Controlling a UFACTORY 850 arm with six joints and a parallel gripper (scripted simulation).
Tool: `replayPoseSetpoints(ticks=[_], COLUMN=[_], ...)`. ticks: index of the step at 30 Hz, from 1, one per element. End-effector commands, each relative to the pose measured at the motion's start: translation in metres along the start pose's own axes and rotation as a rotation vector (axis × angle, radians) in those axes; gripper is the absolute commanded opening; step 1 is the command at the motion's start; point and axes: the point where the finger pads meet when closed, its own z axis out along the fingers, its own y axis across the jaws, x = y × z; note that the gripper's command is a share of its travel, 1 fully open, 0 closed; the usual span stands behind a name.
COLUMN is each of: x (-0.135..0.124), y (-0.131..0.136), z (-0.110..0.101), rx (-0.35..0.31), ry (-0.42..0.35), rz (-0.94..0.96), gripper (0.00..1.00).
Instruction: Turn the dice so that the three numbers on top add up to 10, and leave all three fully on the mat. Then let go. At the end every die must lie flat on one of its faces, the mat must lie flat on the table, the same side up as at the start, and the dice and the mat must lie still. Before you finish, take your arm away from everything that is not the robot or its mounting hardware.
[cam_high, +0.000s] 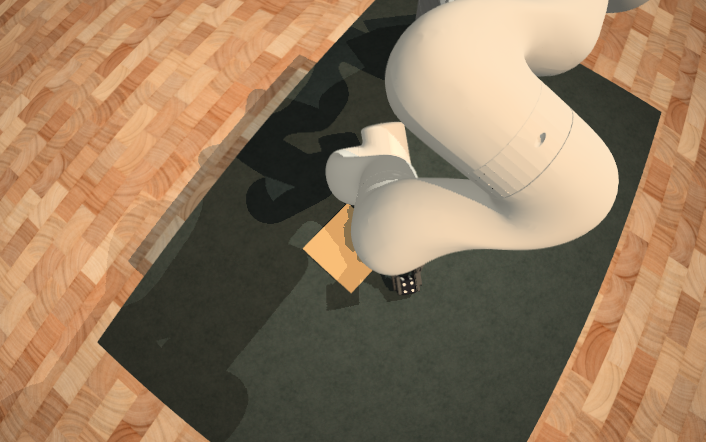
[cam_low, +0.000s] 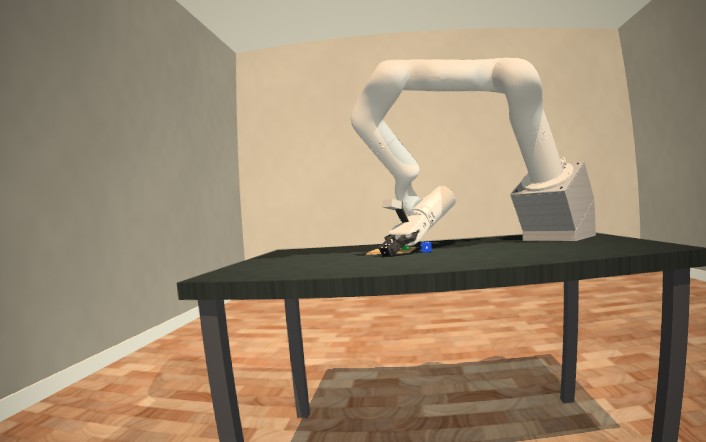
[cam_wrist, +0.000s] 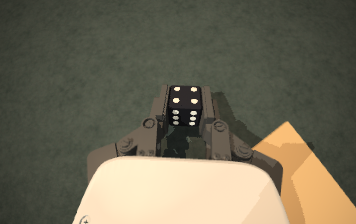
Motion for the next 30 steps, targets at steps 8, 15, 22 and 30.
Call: replayPoseSetpoints(ticks=[8, 15, 22, 30], x=[0.0005, 0.0005, 0.0005, 0.0005], y=[0.0003, 0.0003, 0.0003, 0.0003], z=[0.0000, 0.0000, 0.0000, 0.0000], rx=[0.000, 0.000, 0.000, 0.000], ry=[0.001, 0.001, 0.001, 0.001], rz=[0.000, 0.000, 0.000, 0.000], gripper=[0.27, 0.27, 0.27, 0.35])
